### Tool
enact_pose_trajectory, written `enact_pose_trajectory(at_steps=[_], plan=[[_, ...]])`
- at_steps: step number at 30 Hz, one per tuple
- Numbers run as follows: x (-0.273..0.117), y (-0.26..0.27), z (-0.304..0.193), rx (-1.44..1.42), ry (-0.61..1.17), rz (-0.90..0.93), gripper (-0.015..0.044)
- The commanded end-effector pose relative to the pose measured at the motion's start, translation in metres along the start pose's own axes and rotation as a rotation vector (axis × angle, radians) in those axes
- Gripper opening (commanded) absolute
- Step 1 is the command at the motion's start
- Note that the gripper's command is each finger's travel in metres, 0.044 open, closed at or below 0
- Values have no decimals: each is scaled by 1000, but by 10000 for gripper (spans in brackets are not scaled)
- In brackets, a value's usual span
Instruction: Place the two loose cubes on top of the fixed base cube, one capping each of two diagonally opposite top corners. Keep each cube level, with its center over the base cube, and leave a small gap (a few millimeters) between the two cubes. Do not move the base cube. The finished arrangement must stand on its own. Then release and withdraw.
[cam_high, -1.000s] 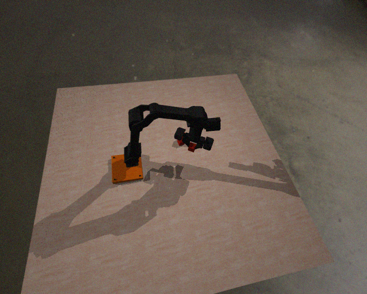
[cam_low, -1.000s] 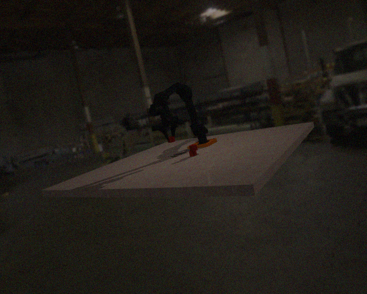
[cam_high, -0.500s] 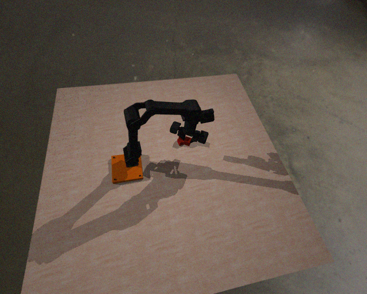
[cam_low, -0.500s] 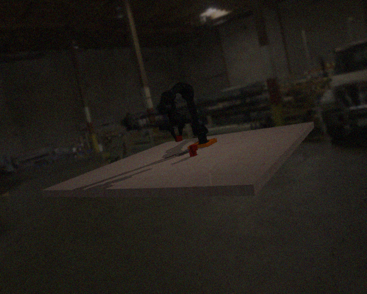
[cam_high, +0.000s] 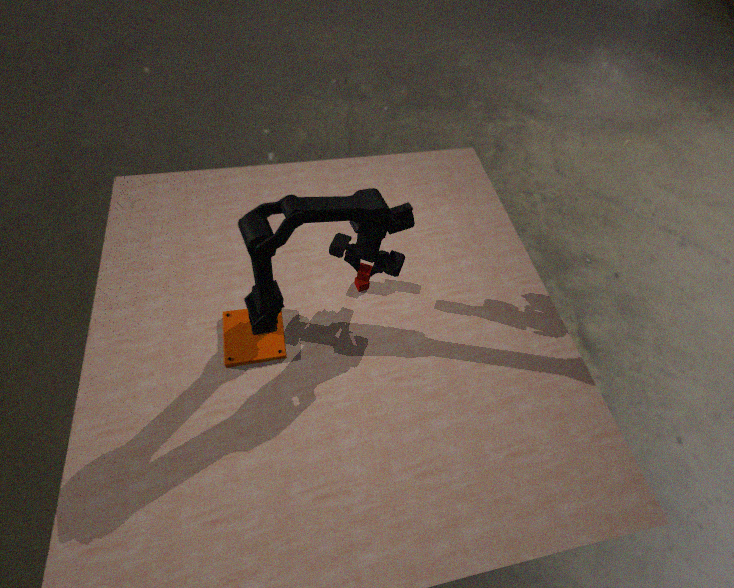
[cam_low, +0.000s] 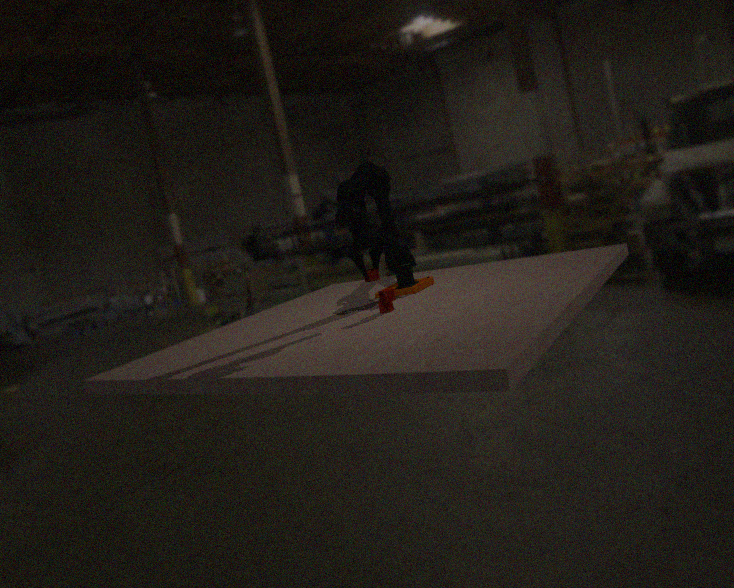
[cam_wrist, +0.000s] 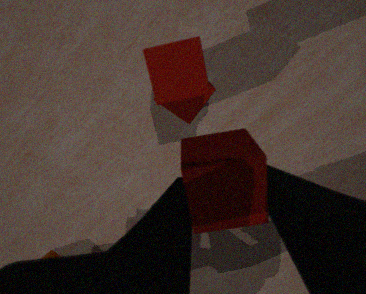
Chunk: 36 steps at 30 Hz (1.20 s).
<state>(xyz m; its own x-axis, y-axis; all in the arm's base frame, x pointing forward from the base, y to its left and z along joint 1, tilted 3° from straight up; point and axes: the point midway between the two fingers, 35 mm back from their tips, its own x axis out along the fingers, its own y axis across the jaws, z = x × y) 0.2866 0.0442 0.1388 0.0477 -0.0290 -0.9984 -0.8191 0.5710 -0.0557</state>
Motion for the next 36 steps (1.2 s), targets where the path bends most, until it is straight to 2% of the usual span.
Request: enact_pose_trajectory(at_steps=[1,16,27,36], plan=[[0,9,4,4,-1,-7,105],[31,14,5,-8,6,-10,105],[32,14,5,-8,6,-10,105],[50,13,6,-1,2,-8,105]])
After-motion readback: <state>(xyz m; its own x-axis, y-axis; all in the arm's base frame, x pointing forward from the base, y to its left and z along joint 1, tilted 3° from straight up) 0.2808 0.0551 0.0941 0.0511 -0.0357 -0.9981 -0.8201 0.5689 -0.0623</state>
